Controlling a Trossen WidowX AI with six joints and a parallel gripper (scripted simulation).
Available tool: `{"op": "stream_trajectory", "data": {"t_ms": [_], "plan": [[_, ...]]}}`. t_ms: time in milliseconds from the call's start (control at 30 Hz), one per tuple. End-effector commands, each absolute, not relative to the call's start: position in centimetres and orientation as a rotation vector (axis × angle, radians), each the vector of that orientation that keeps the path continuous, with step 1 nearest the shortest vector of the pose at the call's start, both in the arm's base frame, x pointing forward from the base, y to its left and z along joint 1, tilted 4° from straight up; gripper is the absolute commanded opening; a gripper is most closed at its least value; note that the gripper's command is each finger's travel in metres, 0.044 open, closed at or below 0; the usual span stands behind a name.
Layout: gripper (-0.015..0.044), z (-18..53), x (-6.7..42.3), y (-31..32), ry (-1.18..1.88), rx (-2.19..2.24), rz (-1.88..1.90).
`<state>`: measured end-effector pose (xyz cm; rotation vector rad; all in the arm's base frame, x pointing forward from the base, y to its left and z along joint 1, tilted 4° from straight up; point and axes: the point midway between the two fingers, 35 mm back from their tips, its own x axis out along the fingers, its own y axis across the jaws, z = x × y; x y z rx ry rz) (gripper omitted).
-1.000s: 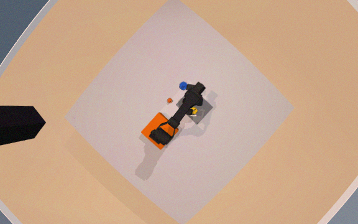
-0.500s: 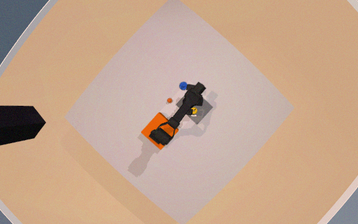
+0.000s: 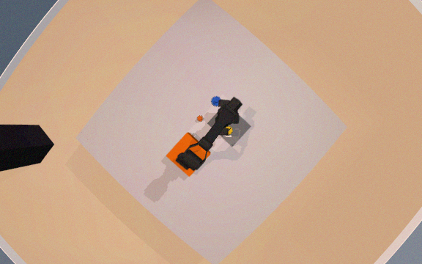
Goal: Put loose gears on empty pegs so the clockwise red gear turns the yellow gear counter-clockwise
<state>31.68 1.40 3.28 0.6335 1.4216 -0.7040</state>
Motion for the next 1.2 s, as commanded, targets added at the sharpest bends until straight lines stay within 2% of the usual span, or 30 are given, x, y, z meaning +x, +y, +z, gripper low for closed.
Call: {"op": "stream_trajectory", "data": {"t_ms": [0, 800, 1167], "plan": [[0.0, 2.6, 31.6, 1.2, 1.432, 0.599, -0.678], [0.0, -0.1, 31.6, 1.0, 1.345, 0.819, -0.889], [0.0, -0.3, 31.7, 1.1, 1.389, 0.716, -0.791]]}}
